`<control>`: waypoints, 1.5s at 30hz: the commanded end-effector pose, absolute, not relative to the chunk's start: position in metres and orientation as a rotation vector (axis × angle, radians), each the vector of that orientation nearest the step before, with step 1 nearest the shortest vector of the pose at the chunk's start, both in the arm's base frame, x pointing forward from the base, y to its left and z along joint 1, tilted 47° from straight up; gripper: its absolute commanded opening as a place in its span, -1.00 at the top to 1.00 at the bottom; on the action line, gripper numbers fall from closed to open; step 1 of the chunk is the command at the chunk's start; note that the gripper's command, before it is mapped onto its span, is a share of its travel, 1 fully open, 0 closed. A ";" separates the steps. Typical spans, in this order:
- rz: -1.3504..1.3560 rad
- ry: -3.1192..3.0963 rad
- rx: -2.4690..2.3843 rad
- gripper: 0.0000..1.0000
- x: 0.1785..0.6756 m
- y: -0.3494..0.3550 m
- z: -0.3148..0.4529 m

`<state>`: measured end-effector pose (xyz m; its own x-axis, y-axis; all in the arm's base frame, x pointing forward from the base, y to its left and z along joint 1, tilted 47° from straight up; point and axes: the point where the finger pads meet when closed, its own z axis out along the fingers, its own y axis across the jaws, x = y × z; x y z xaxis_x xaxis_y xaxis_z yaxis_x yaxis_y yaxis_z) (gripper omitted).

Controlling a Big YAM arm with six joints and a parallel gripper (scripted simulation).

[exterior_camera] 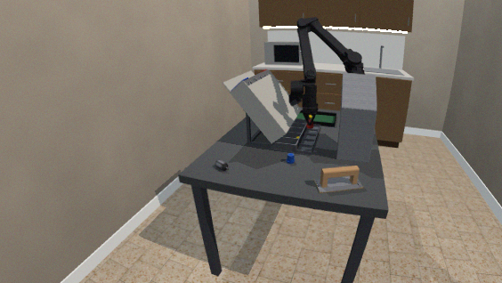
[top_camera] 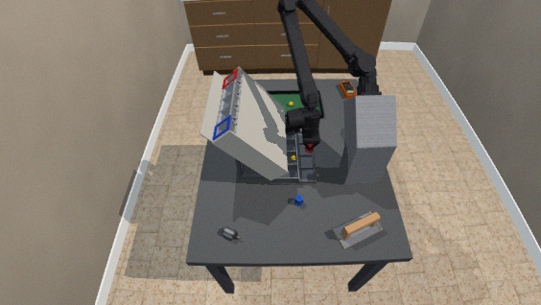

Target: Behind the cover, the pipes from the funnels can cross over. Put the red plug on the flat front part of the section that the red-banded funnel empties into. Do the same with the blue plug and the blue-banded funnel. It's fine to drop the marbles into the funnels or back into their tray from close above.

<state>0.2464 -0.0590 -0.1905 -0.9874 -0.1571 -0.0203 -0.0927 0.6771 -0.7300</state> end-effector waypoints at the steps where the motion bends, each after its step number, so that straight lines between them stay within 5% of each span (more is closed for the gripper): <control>1: -1.192 2.777 -0.227 1.00 0.252 -0.053 -0.186; 45: -1.206 2.803 -0.203 1.00 0.257 -0.110 -0.238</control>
<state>0.2531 -0.1063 -0.2343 -0.9900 -0.1390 -0.0257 -0.0767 0.6807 -0.7286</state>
